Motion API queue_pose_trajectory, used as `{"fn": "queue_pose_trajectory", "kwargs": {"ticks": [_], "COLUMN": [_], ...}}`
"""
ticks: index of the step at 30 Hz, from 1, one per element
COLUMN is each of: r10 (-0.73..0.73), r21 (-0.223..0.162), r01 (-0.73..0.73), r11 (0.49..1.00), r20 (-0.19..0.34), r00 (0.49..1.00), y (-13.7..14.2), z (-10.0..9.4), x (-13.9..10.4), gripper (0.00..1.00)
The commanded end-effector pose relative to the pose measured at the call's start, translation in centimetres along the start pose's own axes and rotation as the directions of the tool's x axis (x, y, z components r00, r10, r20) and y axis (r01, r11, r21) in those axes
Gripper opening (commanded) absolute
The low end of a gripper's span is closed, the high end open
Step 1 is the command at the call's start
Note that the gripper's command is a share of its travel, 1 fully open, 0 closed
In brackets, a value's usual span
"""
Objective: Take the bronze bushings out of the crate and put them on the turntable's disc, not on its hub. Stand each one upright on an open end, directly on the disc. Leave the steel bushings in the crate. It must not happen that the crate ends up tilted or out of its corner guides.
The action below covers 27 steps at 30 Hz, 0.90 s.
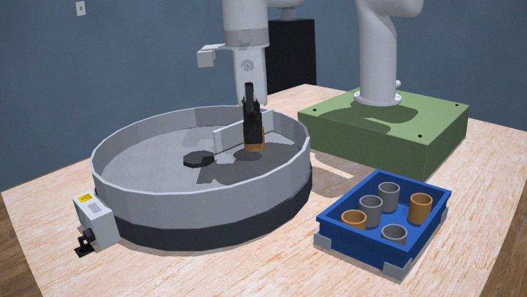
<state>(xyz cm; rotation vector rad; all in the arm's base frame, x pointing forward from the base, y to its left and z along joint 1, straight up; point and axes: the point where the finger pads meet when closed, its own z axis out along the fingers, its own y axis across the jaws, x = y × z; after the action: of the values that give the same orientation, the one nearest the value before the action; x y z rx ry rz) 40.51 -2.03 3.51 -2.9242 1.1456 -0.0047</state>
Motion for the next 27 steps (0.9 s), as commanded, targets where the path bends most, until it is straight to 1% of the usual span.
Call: {"fn": "queue_pose_trajectory", "kwargs": {"ticks": [1,9,27], "r10": [0.000,0.000,0.000], "r21": [0.002,0.002,0.002], "r01": [0.000,0.000,0.000], "r11": [1.000,1.000,1.000], "r20": [-0.003,-0.003,-0.003], "r00": [1.000,1.000,1.000], "y": [-0.1,-0.1,-0.1], "z": [0.7,1.6,1.8], "x": [0.1,0.1,0.1], "gripper": [0.00,0.00,0.00]}}
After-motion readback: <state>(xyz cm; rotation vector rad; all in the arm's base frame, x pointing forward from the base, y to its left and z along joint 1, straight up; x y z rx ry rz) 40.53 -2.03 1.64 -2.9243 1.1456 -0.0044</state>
